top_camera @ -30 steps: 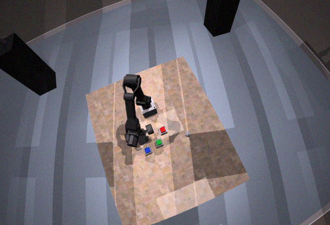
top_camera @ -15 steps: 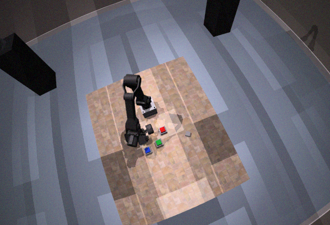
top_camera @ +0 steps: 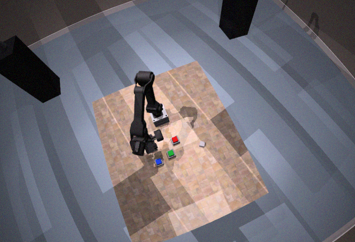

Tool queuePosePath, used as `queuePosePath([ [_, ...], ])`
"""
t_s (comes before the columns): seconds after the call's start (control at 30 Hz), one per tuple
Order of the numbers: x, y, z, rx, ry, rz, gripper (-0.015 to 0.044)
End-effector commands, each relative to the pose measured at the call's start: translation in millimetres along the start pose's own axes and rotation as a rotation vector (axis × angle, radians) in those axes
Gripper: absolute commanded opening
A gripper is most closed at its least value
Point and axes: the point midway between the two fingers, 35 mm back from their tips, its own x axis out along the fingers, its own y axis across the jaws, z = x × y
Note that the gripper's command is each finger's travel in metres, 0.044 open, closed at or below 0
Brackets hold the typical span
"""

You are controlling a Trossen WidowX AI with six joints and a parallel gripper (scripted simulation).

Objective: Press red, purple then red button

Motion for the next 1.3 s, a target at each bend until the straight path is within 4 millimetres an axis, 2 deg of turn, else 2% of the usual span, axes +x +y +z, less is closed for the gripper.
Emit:
queuePosePath([
  [0.0,-13.7,1.3,-2.2,-0.005,0.004,0.003,0.002],
  [0.07,-13.7,2.8,-1.5,-0.005,0.004,0.003,0.002],
  [0.13,-13.7,14.8,3.7,-0.005,0.004,0.004,0.002],
  [0.37,-14.1,83.5,18.7,-0.005,0.003,0.01,0.002],
  [0.57,-14.8,141.9,12.9,-0.005,0.003,0.015,0.002],
  [0.63,-15.0,153.7,9.6,-0.005,0.003,0.016,0.002],
  [0.8,-12.3,155.3,9.5,-0.005,0.003,0.016,0.002],
  [0.83,-4.5,155.6,10.4,-0.005,0.003,0.016,0.002],
  [0.93,37.2,156.3,10.1,-0.005,0.003,0.016,0.002],
  [0.97,44.6,156.2,9.1,-0.005,0.003,0.016,0.002],
  [1.27,52.8,156.3,9.1,-0.005,0.003,0.016,0.002],
])
